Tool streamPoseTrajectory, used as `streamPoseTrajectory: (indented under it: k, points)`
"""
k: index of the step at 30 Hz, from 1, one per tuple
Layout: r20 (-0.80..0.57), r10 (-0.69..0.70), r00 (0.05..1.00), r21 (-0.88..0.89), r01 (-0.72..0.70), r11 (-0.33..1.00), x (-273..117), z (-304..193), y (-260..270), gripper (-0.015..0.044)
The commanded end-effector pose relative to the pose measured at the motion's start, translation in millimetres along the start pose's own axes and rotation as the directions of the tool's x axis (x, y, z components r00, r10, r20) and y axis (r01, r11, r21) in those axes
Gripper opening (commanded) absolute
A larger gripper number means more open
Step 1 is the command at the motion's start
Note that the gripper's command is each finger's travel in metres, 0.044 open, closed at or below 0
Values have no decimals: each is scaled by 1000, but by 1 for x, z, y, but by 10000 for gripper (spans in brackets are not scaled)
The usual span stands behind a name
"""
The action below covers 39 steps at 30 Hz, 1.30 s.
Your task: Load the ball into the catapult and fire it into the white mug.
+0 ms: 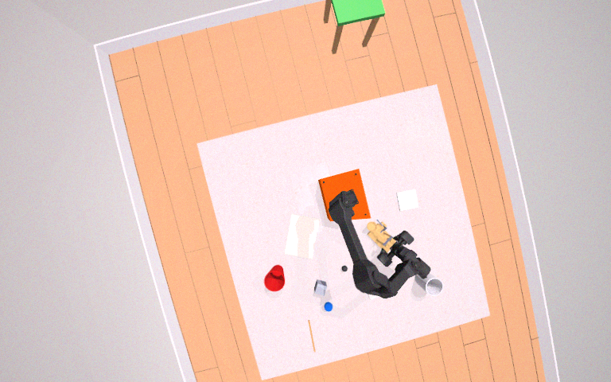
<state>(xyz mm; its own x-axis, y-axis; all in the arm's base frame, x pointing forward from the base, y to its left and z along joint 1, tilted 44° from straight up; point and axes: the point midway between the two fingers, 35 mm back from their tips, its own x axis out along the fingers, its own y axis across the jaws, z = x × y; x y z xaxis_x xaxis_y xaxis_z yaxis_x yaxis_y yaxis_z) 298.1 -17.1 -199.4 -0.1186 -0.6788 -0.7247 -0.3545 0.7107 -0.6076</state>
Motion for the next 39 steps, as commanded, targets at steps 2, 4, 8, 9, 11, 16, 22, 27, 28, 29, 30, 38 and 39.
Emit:
streamPoseTrajectory:
  k: [2,4,8,9,11,16,22,27,28,29,30,38,39]
  points:
    - [1,1,1000,2,-1,1000,0,0,0,230]
    - [1,1,1000,2,-1,1000,0,0,0,177]
    - [1,1,1000,2,-1,1000,0,0,0,112]
    - [1,1,1000,2,-1,1000,0,0,0,105]
    - [1,1,1000,2,-1,1000,0,0,0,92]
    - [2,4,1000,0,-4,1000,-48,1,1,0]
    - [0,2,1000,-2,-2,1000,-48,2,1,0]
    - [0,2,1000,-3,-2,1000,-41,2,1,0]
    - [0,2,1000,-3,-2,1000,-39,2,1,0]
    - [0,2,1000,-3,-2,1000,-37,2,1,0]
    - [0,1,1000,-3,-1,1000,-36,2,1,0]
    - [-1,1,1000,-4,-1,1000,-22,2,1,0]
    - [-1,0,1000,-4,0,1000,-21,2,1,0]
